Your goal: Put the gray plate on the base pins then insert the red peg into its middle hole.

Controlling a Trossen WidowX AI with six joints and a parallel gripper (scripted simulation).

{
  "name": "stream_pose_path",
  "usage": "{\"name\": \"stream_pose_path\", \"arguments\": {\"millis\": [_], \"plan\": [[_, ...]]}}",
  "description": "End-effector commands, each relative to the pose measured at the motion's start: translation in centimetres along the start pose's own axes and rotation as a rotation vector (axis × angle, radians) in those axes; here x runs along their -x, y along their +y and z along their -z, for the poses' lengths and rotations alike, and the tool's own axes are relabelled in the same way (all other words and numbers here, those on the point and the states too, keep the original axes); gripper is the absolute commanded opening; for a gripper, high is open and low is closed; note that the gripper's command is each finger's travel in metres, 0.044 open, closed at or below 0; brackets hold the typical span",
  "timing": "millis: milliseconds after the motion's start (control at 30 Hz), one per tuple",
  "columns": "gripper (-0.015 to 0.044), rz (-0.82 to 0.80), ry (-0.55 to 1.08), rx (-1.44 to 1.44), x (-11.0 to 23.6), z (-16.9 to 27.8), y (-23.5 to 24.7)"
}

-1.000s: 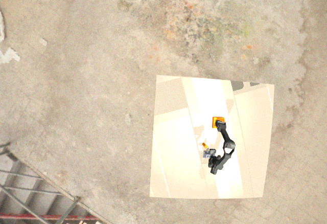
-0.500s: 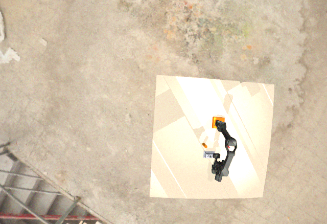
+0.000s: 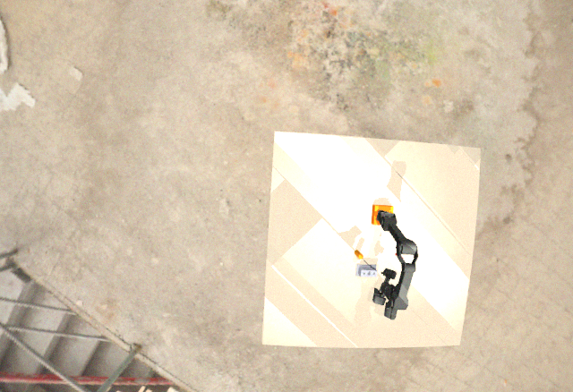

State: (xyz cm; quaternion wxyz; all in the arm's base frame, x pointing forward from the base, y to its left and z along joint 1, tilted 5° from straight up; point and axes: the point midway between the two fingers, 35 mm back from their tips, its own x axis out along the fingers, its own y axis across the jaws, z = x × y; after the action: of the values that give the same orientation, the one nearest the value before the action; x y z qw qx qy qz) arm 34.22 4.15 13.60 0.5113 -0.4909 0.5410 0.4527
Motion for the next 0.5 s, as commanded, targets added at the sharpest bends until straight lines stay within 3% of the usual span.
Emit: {"name": "stream_pose_path", "arguments": {"millis": [0, 467], "plan": [[0.0440, -0.006, 0.001, -0.273, 0.0, -2.2, 1.6], [0.0440, -0.014, 0.002, -1.365, 0.2, -8.6, 8.3]]}}
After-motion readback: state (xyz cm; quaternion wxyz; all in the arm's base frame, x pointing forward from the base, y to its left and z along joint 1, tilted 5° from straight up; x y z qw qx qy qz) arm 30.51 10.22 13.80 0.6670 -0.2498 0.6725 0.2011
